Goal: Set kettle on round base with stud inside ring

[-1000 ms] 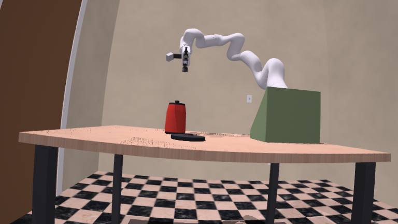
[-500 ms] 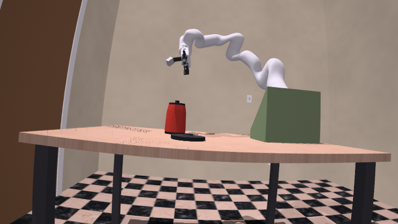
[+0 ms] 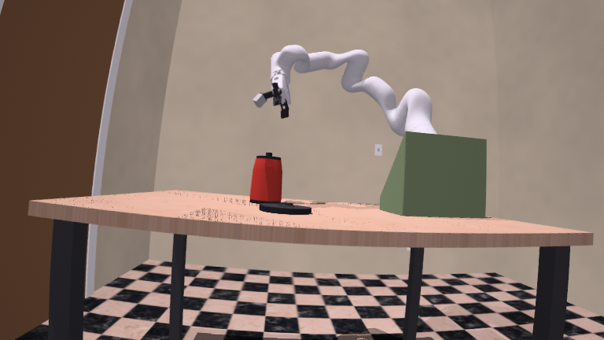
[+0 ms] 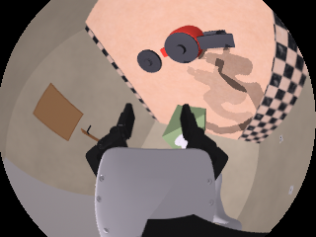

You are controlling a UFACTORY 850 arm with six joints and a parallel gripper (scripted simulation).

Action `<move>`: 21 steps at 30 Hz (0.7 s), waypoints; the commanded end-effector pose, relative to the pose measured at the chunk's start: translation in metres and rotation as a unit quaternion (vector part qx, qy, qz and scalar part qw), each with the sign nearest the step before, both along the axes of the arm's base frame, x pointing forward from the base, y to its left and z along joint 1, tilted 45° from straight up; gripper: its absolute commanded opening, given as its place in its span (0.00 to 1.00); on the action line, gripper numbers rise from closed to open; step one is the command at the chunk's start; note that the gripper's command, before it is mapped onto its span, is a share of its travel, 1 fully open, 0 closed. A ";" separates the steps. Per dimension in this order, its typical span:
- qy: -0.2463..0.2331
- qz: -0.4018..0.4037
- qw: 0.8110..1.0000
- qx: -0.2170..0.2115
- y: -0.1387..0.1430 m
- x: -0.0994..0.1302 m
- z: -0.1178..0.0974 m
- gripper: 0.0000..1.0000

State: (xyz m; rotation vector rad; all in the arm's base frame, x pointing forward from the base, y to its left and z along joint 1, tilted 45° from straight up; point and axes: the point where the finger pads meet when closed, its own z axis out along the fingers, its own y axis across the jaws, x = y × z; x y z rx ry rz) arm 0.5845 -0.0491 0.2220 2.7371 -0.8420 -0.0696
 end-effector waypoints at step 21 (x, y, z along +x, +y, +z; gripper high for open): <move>-0.046 -0.175 0.976 -0.119 -0.033 0.001 -0.007 0.81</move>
